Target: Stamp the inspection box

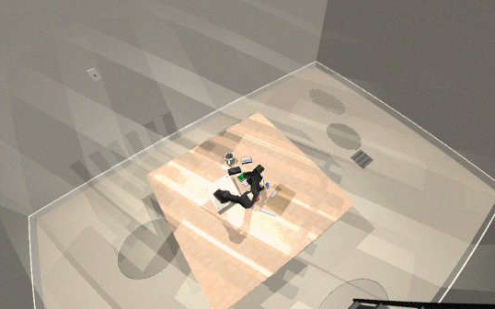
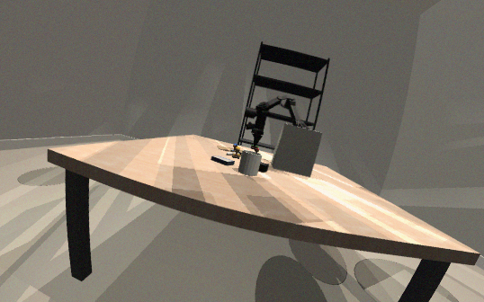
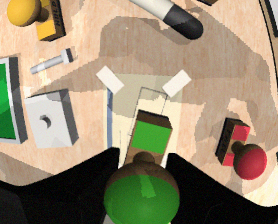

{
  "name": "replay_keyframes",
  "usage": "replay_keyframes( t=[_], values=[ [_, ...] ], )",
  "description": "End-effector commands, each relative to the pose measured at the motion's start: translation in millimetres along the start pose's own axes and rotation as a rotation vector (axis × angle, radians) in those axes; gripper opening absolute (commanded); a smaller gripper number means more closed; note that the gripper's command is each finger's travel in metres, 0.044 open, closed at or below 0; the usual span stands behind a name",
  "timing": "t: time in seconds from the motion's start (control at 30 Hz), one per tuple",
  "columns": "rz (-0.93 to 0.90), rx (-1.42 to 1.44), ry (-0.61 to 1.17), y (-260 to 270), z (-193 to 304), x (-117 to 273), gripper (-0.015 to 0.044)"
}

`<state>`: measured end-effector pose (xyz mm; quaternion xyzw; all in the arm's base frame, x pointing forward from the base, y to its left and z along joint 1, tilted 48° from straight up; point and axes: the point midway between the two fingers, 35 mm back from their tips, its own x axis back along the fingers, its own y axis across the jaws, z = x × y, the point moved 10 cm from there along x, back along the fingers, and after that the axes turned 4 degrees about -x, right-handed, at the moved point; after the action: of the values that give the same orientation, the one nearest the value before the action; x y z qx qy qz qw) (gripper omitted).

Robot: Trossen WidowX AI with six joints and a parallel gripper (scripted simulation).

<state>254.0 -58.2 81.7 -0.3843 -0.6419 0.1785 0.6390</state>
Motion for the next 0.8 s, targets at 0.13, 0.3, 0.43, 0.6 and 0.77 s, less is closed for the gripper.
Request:
replay_keyframes(
  t=[0.13,0.3,0.43,0.6,0.77],
  values=[
    [0.001,-0.006,-0.003,0.5,-1.8,10.2,0.0000],
    [-0.004,-0.007,-0.003,15.5,-16.2,12.7,0.0000],
    [-0.008,-0.007,-0.004,29.1,-27.3,14.5,0.0000],
    [-0.011,-0.007,-0.004,47.6,-39.8,16.3,0.0000],
    [-0.014,-0.008,-0.005,67.6,-50.6,17.6,0.0000]
  ],
)
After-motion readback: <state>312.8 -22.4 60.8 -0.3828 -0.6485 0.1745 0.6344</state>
